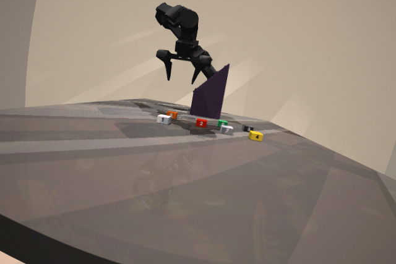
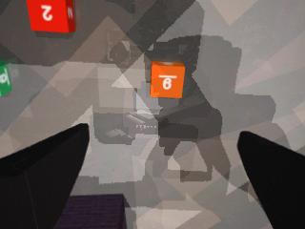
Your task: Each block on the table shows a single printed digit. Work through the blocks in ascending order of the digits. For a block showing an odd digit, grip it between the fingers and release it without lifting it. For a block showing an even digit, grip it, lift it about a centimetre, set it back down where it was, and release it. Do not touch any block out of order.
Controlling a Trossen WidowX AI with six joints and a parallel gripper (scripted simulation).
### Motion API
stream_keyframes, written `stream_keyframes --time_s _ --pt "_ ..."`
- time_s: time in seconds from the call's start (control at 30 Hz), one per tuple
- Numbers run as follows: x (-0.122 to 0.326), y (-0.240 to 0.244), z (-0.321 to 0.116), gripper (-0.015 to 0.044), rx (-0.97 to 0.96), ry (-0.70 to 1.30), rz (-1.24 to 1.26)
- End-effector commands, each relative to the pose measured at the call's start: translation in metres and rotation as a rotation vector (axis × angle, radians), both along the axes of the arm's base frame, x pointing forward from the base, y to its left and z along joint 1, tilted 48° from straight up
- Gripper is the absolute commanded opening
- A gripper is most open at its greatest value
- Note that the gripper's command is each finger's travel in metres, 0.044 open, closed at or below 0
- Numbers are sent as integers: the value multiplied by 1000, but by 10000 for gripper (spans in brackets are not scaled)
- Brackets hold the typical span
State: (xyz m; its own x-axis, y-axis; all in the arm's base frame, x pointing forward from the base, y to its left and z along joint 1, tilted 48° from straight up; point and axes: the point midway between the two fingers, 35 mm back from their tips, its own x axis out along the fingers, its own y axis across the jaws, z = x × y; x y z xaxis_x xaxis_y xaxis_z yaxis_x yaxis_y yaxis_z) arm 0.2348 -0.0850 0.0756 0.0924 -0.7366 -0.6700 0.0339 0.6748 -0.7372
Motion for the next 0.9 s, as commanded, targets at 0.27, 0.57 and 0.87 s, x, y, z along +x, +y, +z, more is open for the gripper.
stream_keyframes --time_s 0.27,0.57,0.87 --pt "41 45 -42 400 1 11 10" --pt "53 63 -62 400 -1 5 4" --pt "53 63 -62 400 -1 5 4"
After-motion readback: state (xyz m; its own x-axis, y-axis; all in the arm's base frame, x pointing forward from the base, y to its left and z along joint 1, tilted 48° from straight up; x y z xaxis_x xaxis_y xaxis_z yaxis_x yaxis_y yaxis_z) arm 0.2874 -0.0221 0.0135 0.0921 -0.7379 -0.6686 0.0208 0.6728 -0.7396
